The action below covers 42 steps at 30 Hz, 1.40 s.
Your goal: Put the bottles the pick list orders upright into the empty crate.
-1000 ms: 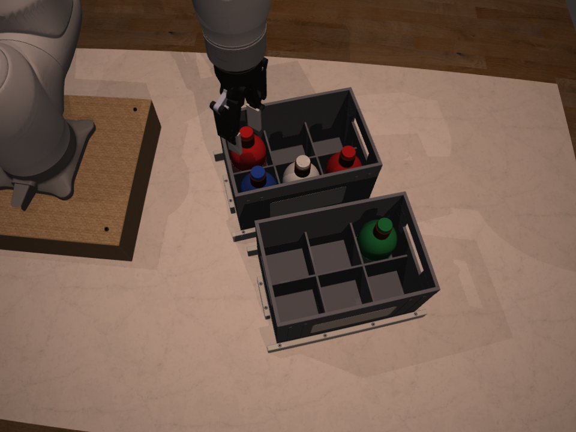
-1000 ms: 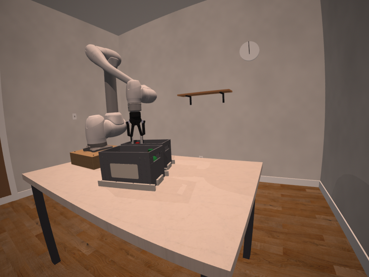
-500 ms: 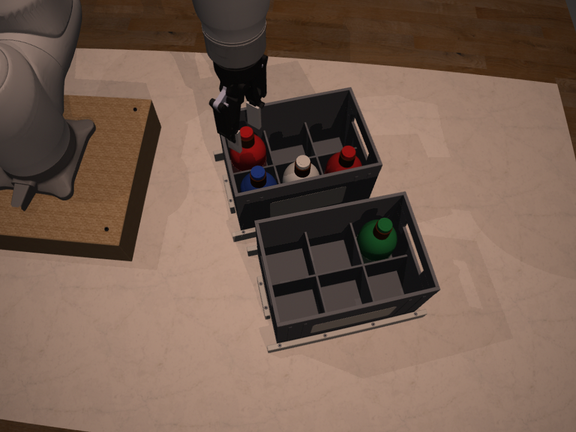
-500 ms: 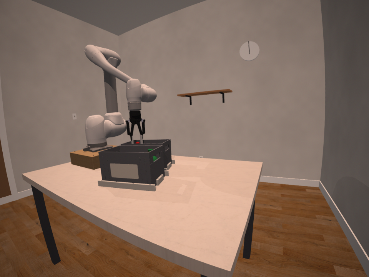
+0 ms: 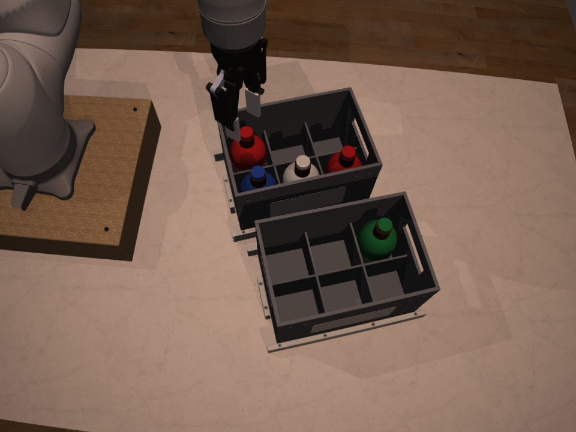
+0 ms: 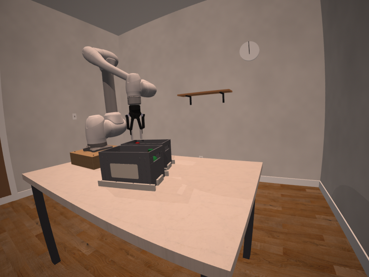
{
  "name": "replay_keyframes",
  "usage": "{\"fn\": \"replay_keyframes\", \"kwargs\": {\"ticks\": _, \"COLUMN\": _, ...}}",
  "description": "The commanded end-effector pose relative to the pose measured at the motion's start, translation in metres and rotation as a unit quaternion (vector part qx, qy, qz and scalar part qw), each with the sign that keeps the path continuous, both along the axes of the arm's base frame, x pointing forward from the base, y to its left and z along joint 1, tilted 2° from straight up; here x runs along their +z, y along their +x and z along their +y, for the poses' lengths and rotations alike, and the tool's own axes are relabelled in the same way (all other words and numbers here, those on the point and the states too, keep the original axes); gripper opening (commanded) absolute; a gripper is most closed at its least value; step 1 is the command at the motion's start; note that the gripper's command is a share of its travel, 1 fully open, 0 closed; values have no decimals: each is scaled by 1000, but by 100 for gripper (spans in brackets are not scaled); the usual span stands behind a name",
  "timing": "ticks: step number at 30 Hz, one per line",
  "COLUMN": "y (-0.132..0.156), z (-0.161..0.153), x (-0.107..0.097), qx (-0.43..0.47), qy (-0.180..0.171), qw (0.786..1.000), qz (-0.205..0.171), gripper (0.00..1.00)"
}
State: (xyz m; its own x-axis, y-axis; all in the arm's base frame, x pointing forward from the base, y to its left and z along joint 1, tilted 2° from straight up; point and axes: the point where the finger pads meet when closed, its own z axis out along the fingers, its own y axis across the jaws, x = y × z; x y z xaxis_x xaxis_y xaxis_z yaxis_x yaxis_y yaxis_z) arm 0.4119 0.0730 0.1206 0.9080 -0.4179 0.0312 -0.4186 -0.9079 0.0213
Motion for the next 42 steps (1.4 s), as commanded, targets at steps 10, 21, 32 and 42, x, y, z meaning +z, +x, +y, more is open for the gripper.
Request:
{"fn": "replay_keyframes", "kwargs": {"ticks": 10, "y": -1, "z": 1, "x": 27, "qx": 0, "qy": 0, "qw": 1000, "qz": 0, "gripper": 38}}
{"fn": "replay_keyframes", "kwargs": {"ticks": 21, "y": -1, "z": 1, "x": 40, "qx": 0, "qy": 0, "qw": 1000, "qz": 0, "gripper": 38}}
{"fn": "replay_keyframes", "kwargs": {"ticks": 32, "y": -1, "z": 1, "x": 40, "qx": 0, "qy": 0, "qw": 1000, "qz": 0, "gripper": 38}}
{"fn": "replay_keyframes", "kwargs": {"ticks": 42, "y": -1, "z": 1, "x": 40, "qx": 0, "qy": 0, "qw": 1000, "qz": 0, "gripper": 38}}
